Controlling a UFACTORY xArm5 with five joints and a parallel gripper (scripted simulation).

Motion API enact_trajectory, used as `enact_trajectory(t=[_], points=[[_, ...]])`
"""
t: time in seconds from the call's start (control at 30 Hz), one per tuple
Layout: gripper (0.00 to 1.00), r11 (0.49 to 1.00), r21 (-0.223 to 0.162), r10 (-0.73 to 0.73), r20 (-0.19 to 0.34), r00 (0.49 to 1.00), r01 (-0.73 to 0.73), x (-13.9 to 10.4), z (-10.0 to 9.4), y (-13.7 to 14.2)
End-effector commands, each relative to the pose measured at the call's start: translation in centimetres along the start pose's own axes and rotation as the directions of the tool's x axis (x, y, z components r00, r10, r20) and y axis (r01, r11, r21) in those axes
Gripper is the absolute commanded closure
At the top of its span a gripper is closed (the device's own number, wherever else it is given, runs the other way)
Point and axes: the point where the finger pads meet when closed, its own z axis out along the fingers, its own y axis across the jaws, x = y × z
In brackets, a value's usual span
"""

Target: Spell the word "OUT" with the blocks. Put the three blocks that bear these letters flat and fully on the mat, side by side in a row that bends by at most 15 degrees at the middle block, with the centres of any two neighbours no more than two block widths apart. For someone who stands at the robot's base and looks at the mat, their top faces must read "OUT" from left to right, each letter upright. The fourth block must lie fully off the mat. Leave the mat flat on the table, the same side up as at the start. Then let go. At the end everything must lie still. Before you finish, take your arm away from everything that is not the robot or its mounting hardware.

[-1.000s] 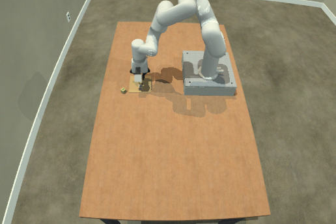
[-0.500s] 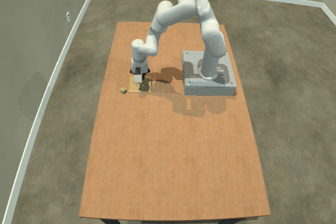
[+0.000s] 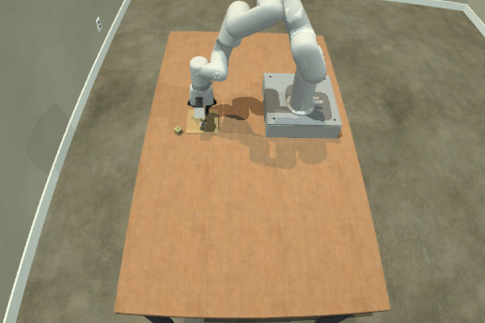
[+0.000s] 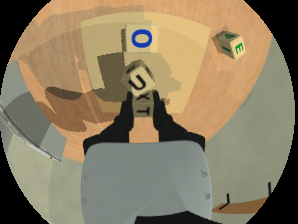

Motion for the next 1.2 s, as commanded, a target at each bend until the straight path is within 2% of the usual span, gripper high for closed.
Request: enact_trajectory(t=[0.0, 0.33, 0.37, 0.43, 0.47, 0.63, 0.67, 0.73, 0.77, 1.17], points=[[0.79, 1.0, -0.003, 0.0, 0.0, 1.0, 0.0, -0.01, -0.1, 0.13], [0.79, 1.0, -0.003, 0.0, 0.0, 1.0, 0.0, -0.01, -0.1, 0.13], [0.74, 1.0, -0.003, 0.0, 0.0, 1.0, 0.0, -0.01, -0.1, 0.13], [0.74, 1.0, -0.003, 0.0, 0.0, 1.0, 0.0, -0.01, -0.1, 0.13], [0.7, 1.0, -0.003, 0.0, 0.0, 1.0, 0.0, -0.01, -0.1, 0.13], [0.66, 1.0, -0.003, 0.0, 0.0, 1.0, 0.0, -0.01, -0.1, 0.13], [0.62, 1.0, -0.003, 0.0, 0.0, 1.0, 0.0, -0.01, -0.1, 0.13], [0.62, 1.0, -0.003, 0.0, 0.0, 1.0, 0.0, -0.01, -0.1, 0.13], [0.58, 1.0, -0.003, 0.0, 0.0, 1.0, 0.0, -0.01, -0.1, 0.13], [0.58, 1.0, -0.003, 0.0, 0.0, 1.0, 0.0, -0.01, -0.12, 0.13]])
